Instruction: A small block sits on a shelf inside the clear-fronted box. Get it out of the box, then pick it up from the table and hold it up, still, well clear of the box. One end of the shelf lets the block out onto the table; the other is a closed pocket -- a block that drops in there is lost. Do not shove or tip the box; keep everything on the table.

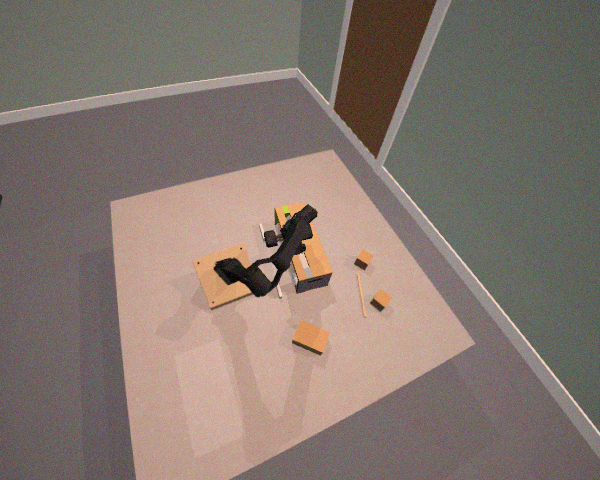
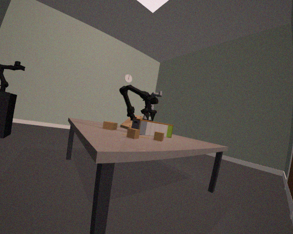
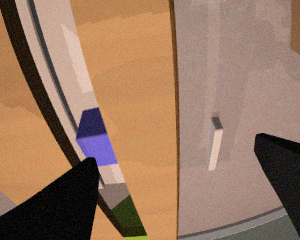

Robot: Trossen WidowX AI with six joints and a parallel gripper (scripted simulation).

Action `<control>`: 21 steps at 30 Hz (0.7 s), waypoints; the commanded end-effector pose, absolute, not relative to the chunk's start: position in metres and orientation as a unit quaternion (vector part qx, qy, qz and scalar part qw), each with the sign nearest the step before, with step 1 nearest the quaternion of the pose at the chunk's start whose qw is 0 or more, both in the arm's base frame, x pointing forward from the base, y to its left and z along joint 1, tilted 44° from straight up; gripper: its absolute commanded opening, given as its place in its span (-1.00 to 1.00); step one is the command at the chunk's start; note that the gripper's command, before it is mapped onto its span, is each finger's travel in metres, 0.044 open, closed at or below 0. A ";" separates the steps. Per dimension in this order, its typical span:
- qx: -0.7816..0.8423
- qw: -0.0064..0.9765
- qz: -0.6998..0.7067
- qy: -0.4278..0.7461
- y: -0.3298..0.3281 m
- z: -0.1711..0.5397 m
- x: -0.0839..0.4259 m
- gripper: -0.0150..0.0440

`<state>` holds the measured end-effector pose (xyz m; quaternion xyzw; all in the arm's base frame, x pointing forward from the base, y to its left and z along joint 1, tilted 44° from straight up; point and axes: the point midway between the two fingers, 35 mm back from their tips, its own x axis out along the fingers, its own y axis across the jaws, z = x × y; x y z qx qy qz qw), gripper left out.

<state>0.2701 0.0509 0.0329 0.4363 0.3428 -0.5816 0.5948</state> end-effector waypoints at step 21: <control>0.431 0.595 -0.584 0.345 0.021 0.005 0.270 0.86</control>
